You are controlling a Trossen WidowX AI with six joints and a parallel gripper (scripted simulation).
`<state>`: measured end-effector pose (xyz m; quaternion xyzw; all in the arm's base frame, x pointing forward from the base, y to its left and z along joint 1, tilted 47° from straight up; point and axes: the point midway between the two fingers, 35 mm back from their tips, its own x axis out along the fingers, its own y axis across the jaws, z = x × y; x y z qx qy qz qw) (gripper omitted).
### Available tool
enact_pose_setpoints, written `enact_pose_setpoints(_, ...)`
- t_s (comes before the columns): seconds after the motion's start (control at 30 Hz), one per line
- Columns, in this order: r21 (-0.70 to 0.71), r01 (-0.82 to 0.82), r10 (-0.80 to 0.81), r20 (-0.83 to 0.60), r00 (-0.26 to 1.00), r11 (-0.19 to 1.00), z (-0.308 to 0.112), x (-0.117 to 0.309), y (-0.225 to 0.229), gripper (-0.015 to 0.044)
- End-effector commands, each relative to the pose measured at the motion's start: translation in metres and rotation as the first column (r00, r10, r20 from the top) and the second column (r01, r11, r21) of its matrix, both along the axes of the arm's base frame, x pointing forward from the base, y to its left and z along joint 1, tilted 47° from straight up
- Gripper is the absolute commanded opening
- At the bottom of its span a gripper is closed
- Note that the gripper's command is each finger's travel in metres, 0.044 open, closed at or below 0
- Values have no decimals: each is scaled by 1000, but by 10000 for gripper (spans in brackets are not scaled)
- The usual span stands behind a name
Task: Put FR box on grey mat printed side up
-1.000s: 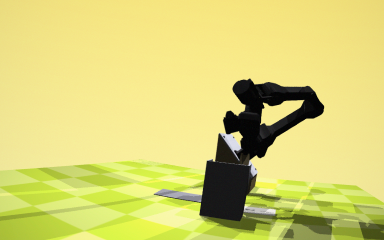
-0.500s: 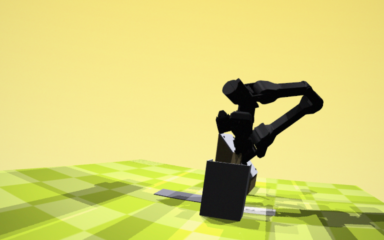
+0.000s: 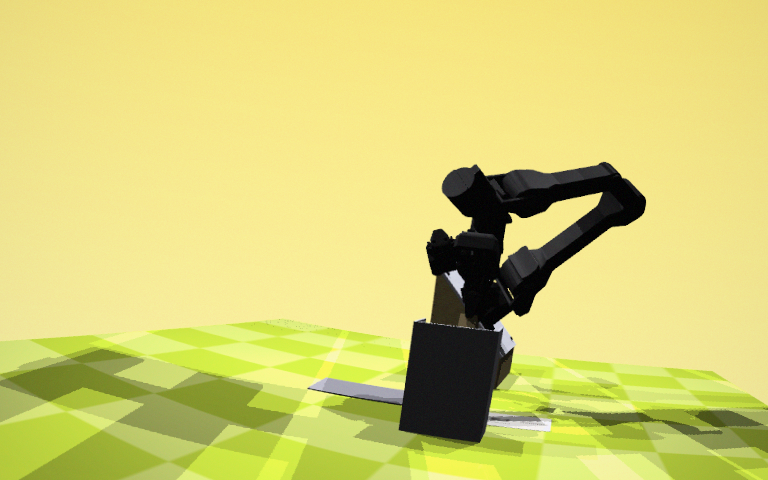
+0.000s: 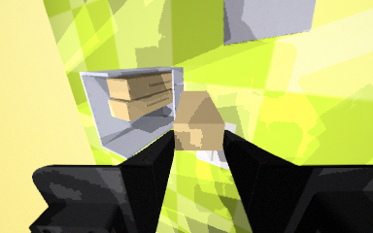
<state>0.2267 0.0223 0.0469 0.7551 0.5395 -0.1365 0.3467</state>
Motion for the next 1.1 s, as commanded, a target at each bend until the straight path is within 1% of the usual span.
enact_pose_setpoints(0.0, 5, 2, -2, -4, 1000, 1000, -5, -1, 6, 152)
enact_pose_setpoints(0.57, 9, 2, -2, -2, 1000, 1000, -19, -4, 22, 152)
enact_pose_setpoints(0.67, 8, -1, 1, 0, 1000, 1000, -17, -4, 20, 231)
enact_pose_setpoints(0.87, 7, -1, 1, -4, 1000, 1000, -18, -4, 20, 236)
enact_pose_setpoints(1.07, -1, -33, 33, -39, 999, 999, -17, 3, 21, 236)
